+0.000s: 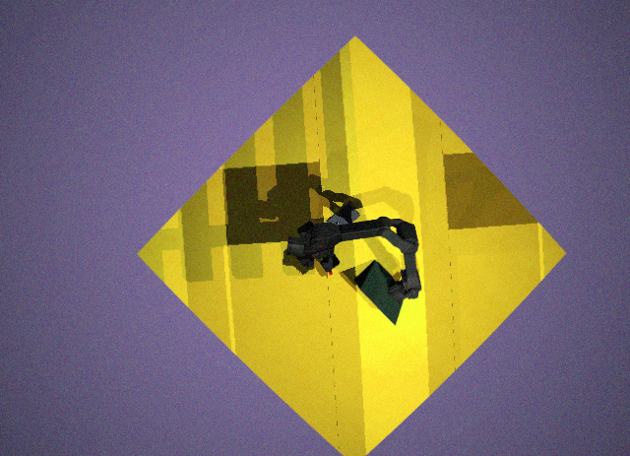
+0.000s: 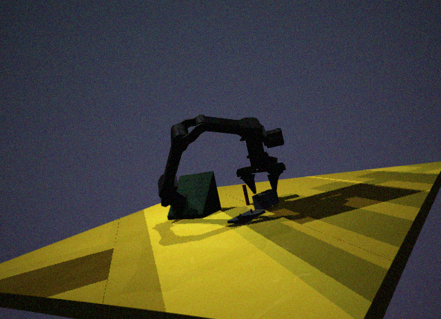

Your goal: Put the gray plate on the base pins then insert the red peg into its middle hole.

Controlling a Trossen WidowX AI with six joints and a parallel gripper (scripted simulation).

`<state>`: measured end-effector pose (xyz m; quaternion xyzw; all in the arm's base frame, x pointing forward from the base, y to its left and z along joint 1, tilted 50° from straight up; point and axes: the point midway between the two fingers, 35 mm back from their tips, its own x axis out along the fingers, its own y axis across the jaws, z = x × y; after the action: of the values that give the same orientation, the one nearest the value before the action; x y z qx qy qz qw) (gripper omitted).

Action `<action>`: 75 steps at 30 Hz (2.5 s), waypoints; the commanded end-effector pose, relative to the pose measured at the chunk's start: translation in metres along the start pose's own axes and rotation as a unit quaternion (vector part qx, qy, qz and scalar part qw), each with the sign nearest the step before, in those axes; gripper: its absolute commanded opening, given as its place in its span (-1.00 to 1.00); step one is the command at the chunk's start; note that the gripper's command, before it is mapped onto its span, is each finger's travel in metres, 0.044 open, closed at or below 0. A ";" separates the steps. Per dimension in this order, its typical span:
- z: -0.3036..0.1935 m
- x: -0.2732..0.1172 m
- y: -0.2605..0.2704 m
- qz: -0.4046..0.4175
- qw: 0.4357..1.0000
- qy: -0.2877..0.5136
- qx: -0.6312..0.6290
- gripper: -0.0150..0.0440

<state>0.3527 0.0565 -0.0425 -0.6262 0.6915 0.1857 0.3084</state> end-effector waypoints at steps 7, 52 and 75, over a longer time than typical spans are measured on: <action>-0.001 0.017 0.001 0.000 1.000 0.003 -0.004 1.00; -0.002 0.042 0.001 0.000 1.000 0.005 -0.004 -0.43; 0.006 -0.016 -0.002 0.002 1.000 -0.008 0.011 -0.49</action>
<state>0.3546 0.0651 -0.0408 -0.6208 0.6926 0.1833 0.3182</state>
